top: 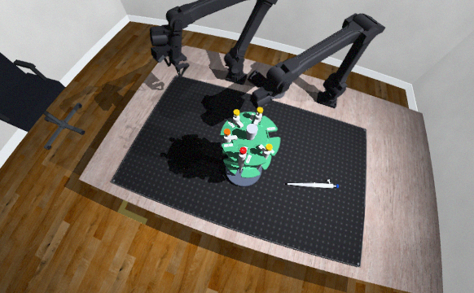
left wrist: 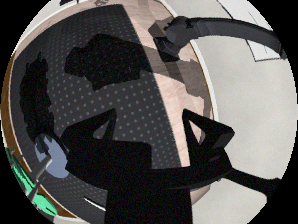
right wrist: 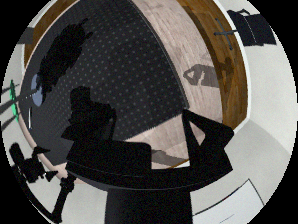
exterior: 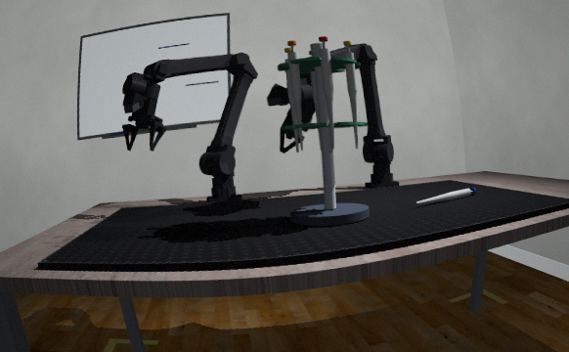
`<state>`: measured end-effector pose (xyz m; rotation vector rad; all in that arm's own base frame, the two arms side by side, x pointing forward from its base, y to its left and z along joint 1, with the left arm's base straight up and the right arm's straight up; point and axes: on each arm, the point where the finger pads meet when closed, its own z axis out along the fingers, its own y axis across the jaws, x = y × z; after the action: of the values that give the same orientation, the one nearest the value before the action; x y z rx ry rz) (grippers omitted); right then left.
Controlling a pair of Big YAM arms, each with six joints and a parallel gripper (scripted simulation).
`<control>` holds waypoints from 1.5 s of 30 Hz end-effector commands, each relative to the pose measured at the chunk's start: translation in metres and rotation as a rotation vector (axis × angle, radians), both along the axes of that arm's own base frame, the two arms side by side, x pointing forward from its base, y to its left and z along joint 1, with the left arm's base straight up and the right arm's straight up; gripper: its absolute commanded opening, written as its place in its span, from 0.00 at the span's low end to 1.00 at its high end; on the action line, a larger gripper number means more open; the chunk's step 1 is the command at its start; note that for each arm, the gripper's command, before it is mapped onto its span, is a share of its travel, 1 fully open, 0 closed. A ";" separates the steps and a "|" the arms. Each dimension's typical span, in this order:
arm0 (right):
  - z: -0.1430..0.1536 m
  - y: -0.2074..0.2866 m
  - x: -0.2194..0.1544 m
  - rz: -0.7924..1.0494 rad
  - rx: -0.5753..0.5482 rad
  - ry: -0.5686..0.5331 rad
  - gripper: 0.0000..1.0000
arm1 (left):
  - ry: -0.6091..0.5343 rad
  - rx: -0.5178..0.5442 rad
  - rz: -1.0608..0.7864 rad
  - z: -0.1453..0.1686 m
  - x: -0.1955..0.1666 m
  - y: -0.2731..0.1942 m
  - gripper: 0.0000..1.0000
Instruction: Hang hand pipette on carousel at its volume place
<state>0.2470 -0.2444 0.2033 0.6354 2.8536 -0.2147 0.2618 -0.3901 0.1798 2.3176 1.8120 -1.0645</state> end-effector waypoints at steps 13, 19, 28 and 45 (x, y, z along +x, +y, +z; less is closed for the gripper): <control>0.007 -0.003 0.003 -0.001 -0.014 -0.017 1.00 | -0.019 -0.021 -0.001 0.010 0.003 -0.003 1.00; 0.012 0.000 0.004 -0.003 -0.016 -0.025 1.00 | -0.019 -0.021 -0.001 0.010 0.003 -0.003 1.00; 0.077 0.069 0.043 0.096 -0.011 -0.187 1.00 | -0.022 -0.023 -0.001 0.011 0.004 -0.004 1.00; 0.172 0.210 0.120 0.372 0.033 -0.453 1.00 | -0.026 -0.027 -0.001 0.013 0.005 -0.005 1.00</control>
<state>0.3196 -0.0777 0.3024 0.2025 2.6356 0.0239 0.2618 -0.3901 0.1798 2.3176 1.8120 -1.0645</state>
